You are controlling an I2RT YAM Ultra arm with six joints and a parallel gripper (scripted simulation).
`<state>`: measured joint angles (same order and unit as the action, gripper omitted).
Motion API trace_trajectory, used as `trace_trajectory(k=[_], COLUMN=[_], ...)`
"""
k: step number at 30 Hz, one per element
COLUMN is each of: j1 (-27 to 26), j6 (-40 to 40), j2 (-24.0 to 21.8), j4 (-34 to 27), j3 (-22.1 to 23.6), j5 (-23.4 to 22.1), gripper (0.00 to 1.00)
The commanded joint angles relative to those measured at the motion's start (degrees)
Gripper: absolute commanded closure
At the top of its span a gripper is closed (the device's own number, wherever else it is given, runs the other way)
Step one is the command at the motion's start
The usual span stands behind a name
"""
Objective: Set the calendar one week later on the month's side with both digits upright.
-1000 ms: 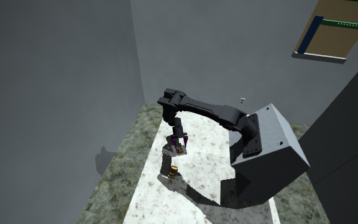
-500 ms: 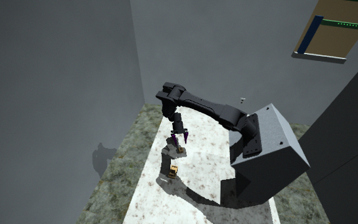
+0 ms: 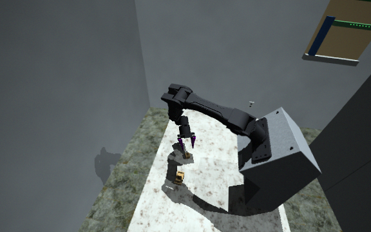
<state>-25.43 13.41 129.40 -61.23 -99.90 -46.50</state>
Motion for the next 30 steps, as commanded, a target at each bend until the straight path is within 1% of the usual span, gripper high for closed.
trace_trajectory(k=[1,11,13,15,18,24,26,28,30], j1=[-0.08,1.05,1.05,1.19,1.31,1.41,1.66,2.09,2.09], j6=[2.35,12.54,12.54,13.86,14.91,15.39,16.28,17.81,17.81], j2=[-2.15,-11.88,-11.88,-13.14,-14.14,-14.56,-15.27,-16.51,-16.51], j4=[4.40,23.73,23.73,26.23,28.22,29.17,30.92,33.96,33.96], j3=[2.55,18.15,18.15,20.17,21.77,22.49,23.75,25.95,25.95], j5=[0.84,4.37,4.37,4.83,5.20,5.50,6.21,7.45,7.45], gripper=[0.36,0.36,0.36,0.36,0.36,0.36,0.36,0.36,0.36])
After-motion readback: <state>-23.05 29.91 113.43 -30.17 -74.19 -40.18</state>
